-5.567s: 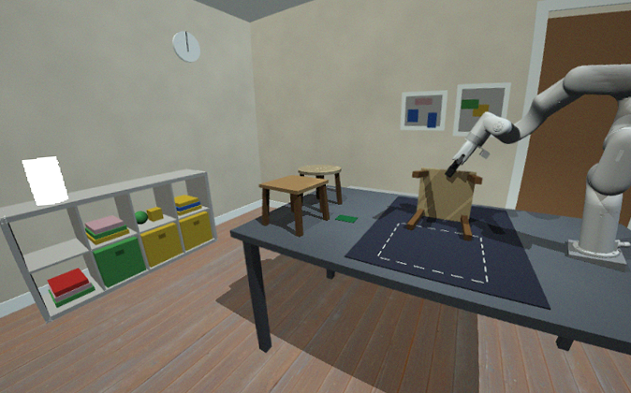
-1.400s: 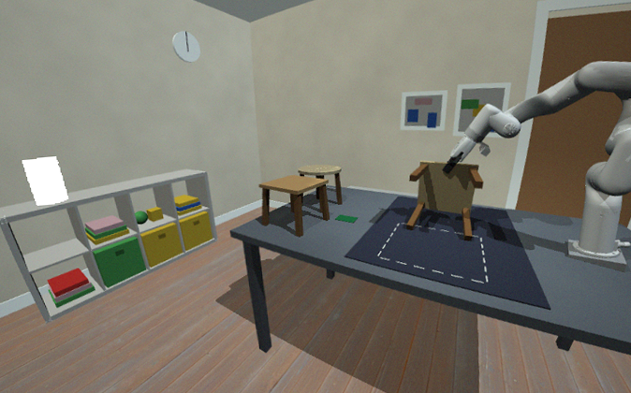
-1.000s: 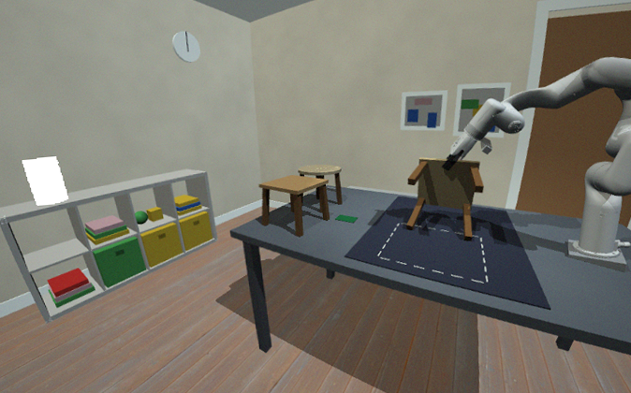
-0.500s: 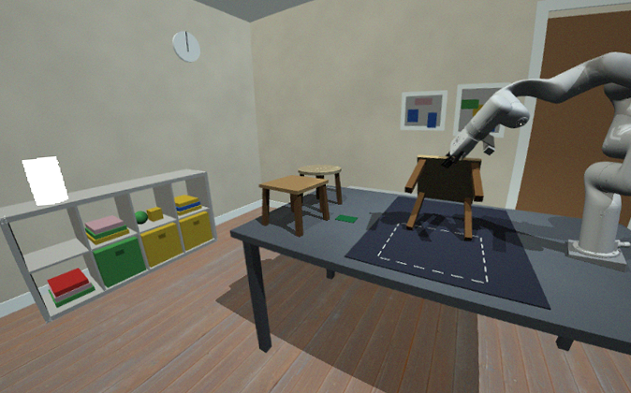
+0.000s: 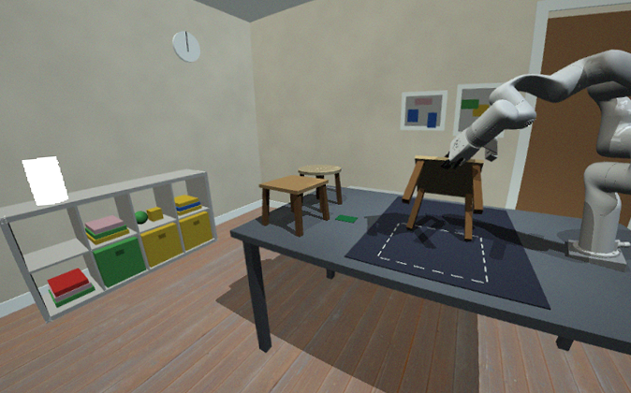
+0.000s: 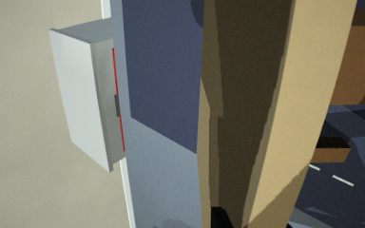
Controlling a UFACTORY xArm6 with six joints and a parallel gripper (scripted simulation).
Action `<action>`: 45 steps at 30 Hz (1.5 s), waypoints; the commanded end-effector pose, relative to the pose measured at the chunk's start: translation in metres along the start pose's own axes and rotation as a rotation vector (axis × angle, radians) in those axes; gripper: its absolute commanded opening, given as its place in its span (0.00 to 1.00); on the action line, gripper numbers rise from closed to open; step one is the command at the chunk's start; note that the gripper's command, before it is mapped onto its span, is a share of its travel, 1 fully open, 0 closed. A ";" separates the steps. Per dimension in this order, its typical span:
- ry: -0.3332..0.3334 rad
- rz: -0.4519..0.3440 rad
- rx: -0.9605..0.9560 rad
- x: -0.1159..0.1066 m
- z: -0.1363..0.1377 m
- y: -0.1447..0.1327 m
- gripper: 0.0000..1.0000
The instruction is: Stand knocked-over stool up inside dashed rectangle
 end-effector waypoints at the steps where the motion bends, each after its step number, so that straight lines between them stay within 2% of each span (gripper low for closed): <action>1: 0.076 0.004 -0.034 -0.010 0.019 -0.004 0.21; 16: 0.262 -0.035 -0.146 -0.038 0.082 -0.008 0.21; 18: 0.262 -0.035 -0.146 -0.038 0.082 -0.008 0.21; 33: 0.413 -0.067 -0.237 -0.052 0.136 -0.006 0.21; 45: 0.487 -0.082 -0.282 -0.056 0.163 -0.003 0.21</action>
Point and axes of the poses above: the point where the finger pads meet when closed, its own x axis out along the fingers, its own z axis across the jaws, y = z × x, the point moved 2 cm from there along -x, back along the fingers, and after that the axes turned 12 degrees about x, right-handed, at the moved point
